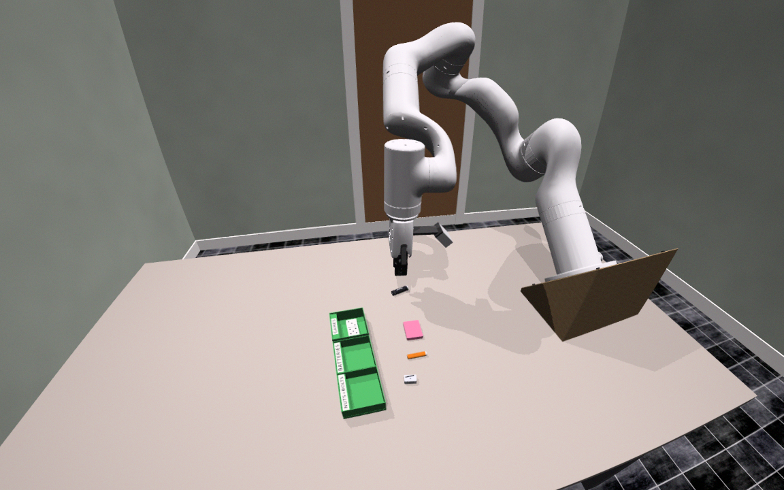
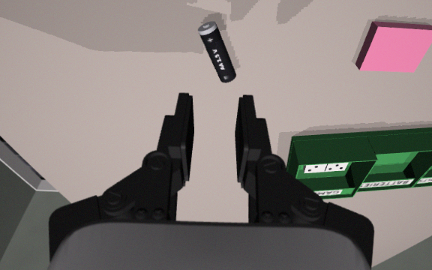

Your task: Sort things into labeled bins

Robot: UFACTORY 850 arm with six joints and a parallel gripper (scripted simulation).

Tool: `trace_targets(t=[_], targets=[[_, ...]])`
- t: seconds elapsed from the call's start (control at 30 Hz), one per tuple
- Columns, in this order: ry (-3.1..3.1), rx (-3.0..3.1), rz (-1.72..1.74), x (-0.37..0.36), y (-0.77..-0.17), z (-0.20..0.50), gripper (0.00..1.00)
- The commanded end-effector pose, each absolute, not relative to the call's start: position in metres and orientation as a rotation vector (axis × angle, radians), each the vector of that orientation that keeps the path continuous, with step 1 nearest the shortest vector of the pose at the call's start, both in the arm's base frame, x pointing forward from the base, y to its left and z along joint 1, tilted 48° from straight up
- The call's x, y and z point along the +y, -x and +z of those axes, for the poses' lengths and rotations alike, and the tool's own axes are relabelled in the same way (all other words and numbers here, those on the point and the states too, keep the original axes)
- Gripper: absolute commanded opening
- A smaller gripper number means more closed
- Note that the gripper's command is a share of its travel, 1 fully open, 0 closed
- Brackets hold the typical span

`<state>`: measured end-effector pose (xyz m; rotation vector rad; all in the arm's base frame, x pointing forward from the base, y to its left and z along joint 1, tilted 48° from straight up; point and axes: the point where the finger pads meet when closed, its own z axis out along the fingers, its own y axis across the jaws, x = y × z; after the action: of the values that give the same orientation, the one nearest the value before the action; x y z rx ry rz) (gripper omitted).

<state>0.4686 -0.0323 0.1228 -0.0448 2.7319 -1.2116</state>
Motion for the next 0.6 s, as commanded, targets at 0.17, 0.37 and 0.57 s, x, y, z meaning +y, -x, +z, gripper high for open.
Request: trace_targets(t=[0.17,0.37,0.57], targets=[[0.493,2.821,-1.272,-0.0318,-0.4692,0.1233,0.28],[0.609,2.84,-1.283,-0.0318,-0.4692,0.1233,0.28],[0.609,2.84,-1.283,-0.0318,-0.4692,0.1233,0.28]])
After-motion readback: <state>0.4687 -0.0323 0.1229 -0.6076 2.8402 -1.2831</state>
